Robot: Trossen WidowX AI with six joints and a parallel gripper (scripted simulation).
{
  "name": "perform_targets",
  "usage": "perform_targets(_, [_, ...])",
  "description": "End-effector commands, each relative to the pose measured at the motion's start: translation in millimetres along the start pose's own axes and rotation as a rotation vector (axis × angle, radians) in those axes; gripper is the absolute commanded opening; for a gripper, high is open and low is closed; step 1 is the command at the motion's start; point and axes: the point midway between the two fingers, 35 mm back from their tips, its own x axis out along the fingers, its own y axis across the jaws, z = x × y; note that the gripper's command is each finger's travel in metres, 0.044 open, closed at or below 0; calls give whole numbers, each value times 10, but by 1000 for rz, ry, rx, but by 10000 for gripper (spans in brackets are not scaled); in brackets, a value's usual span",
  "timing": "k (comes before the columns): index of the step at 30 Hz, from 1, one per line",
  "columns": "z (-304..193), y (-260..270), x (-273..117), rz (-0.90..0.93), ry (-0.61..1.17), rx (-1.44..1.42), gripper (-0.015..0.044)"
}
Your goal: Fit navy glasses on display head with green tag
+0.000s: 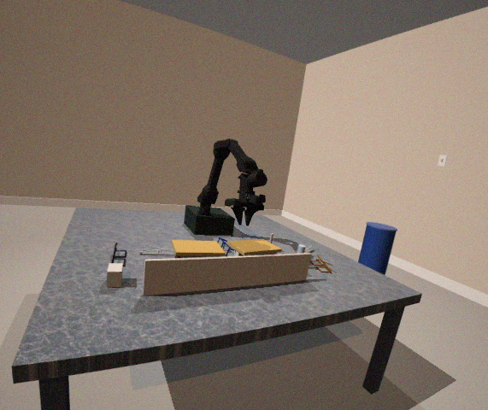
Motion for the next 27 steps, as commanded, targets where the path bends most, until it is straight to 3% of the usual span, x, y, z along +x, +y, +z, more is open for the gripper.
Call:
perform_targets(1, [-517, -62, 472, 78, 208, 270, 200])
perform_targets(13, [-729, -72, 582, 97, 274, 358, 200])
perform_targets(16, [-729, -72, 582, 97, 274, 358, 121])
perform_targets(27, [-731, -72, 590, 97, 274, 358, 120])
